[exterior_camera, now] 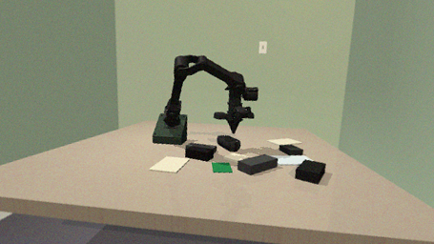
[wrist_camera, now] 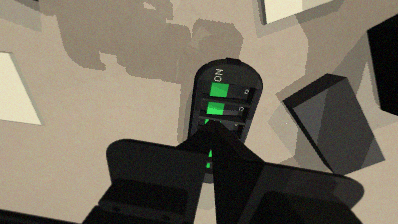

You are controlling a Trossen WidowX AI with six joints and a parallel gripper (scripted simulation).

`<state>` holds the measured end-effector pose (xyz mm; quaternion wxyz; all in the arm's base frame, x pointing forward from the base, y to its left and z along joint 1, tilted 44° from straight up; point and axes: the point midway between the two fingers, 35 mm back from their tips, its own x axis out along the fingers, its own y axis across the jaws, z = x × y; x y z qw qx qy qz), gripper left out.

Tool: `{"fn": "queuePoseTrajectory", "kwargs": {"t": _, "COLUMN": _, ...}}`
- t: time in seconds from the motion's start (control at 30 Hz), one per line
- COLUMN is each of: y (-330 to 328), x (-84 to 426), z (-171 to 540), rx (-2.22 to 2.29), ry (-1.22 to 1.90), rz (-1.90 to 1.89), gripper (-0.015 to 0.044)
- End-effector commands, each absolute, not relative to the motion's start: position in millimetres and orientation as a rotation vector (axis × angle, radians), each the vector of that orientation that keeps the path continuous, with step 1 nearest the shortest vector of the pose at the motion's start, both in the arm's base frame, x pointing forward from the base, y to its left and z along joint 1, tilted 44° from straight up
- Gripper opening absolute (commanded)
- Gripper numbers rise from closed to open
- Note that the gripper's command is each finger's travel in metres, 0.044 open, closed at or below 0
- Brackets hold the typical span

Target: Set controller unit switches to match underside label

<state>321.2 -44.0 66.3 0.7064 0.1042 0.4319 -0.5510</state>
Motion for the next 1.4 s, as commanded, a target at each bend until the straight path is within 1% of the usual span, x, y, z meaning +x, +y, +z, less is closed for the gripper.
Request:
{"fn": "queuePoseTrajectory", "kwargs": {"t": 0.0, "y": -50, "x": 322, "z": 61, "rx": 0.224, "ry": 0.962, "rz": -1.226, "gripper": 0.0}}
{"fn": "queuePoseTrajectory", "kwargs": {"t": 0.67, "y": -70, "x": 322, "z": 40, "rx": 0.223, "ry": 0.961, "rz": -1.226, "gripper": 0.0}}
{"fn": "queuePoseTrajectory", "kwargs": {"t": 1.37, "y": -71, "x": 322, "z": 39, "rx": 0.223, "ry": 0.961, "rz": -1.226, "gripper": 0.0}}
